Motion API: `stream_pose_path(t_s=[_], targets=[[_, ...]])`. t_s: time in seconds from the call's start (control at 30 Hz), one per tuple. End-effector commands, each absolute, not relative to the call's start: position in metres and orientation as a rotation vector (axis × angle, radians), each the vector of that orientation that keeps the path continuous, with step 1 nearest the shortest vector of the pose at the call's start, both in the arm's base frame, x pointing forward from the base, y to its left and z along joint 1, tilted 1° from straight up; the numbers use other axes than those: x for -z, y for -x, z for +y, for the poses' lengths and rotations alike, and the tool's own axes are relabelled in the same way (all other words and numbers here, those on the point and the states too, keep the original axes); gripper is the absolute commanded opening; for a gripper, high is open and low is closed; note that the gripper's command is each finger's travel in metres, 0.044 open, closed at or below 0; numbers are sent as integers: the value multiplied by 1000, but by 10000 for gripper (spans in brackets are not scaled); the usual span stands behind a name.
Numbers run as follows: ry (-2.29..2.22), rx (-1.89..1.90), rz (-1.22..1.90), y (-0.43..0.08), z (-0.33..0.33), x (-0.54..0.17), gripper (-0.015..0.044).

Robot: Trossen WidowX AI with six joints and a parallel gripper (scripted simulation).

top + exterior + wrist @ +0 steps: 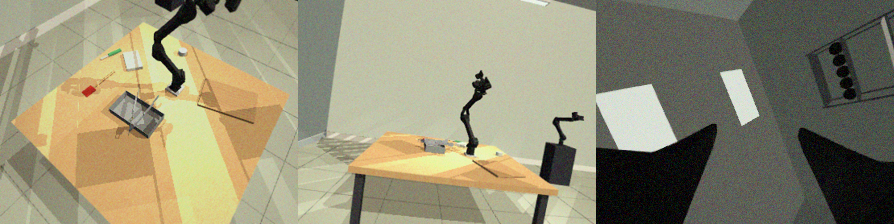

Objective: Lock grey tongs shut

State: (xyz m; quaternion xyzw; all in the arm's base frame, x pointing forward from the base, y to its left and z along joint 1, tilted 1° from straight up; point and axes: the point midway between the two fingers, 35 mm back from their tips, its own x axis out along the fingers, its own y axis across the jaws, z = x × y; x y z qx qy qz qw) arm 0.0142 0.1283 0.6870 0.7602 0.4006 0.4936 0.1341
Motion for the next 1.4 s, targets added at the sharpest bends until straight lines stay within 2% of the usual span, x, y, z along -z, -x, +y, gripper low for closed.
stream_pose_path(t_s=[0.0, 0.03, 0.5, 0.77, 1.0, 1.37], targets=[[-2204, -1431, 1161, -14, 128, -687, 426], [-2194, -1432, 1150, -13, 130, -687, 440], [-2007, -1370, 857, -11, 172, -666, 440], [-1576, -1260, 548, -28, 237, -631, 440], [-1271, -1097, 416, -73, 280, -587, 440], [-649, -744, 339, -195, 310, -490, 440]])
